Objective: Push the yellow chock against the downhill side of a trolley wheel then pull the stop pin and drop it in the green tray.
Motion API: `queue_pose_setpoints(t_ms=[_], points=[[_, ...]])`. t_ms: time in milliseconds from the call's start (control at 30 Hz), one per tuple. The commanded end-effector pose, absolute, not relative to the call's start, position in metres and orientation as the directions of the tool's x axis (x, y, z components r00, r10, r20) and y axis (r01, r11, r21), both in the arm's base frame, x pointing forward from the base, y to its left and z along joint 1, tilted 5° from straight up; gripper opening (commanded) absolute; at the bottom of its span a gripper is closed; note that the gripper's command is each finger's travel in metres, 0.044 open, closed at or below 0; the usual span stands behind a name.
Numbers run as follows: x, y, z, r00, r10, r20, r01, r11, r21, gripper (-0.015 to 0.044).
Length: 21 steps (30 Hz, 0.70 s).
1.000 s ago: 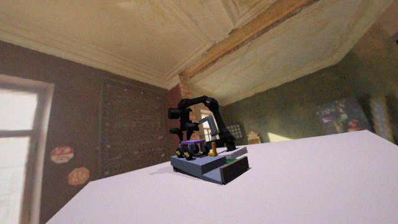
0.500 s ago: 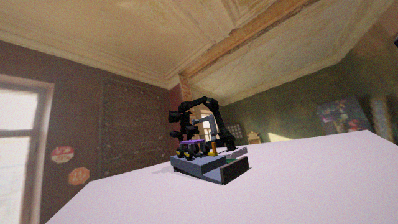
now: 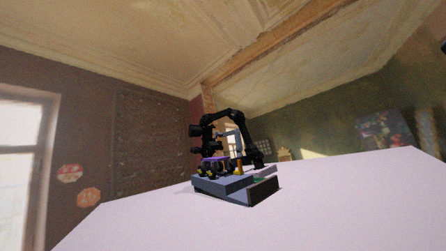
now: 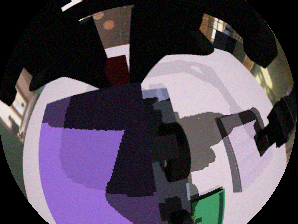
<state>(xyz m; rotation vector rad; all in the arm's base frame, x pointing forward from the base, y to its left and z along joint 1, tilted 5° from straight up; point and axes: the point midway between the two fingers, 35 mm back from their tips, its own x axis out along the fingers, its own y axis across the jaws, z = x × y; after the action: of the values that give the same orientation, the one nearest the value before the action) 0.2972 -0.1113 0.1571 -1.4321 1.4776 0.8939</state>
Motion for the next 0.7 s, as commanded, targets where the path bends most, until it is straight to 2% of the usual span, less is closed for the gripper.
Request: queue_pose_setpoints(t_ms=[0,667], points=[[0.297,-0.111,0.159,0.039,-0.37,-0.928,-0.994,0.08,-0.073,0.0],[0.295,-0.107,0.172,0.038,-0.368,-0.929,-0.994,0.078,-0.072,0.0]])
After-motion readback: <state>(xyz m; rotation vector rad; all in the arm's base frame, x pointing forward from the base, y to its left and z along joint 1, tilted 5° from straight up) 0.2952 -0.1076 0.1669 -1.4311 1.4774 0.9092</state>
